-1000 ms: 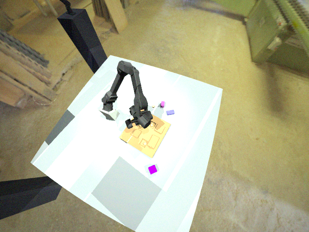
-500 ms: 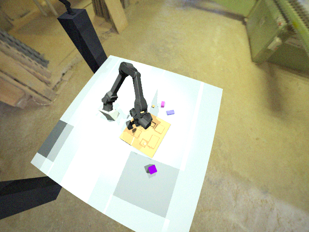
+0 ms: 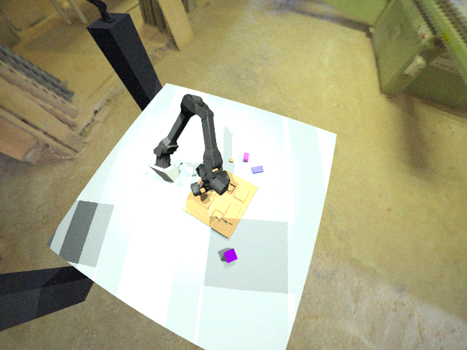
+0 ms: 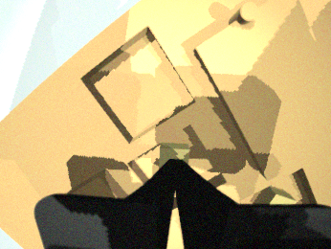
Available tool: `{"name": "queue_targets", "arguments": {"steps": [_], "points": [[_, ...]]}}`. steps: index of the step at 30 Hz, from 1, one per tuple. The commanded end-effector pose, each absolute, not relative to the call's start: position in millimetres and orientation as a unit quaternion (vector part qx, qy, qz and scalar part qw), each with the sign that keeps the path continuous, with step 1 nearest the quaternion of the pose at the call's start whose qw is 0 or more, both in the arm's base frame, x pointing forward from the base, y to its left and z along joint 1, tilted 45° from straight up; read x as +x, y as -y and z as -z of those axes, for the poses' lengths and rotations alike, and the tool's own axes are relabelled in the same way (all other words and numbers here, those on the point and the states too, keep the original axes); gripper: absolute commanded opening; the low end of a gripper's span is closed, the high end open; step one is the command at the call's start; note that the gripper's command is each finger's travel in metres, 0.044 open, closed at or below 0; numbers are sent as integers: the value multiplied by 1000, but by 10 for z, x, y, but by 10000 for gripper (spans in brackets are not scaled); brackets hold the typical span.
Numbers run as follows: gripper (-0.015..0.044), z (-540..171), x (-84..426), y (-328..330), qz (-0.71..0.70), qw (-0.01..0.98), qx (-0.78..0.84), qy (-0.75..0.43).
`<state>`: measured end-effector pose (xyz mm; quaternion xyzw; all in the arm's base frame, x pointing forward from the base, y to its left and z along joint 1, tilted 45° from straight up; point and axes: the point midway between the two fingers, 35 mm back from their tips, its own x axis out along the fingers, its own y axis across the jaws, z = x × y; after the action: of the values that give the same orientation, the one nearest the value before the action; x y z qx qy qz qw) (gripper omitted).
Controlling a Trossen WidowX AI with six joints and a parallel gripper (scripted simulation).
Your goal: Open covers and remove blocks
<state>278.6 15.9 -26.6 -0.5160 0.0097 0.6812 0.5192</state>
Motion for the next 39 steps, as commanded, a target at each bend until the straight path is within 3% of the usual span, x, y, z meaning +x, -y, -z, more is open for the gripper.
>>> {"name": "queue_targets", "arguments": {"steps": [1,36,39], "points": [[0,280,2770,-177,-683,522,-511,-11],[0,223,2827,-75,-682,522,-512,-11],[79,212,2818,-58,-684,524,-507,-13]]}}
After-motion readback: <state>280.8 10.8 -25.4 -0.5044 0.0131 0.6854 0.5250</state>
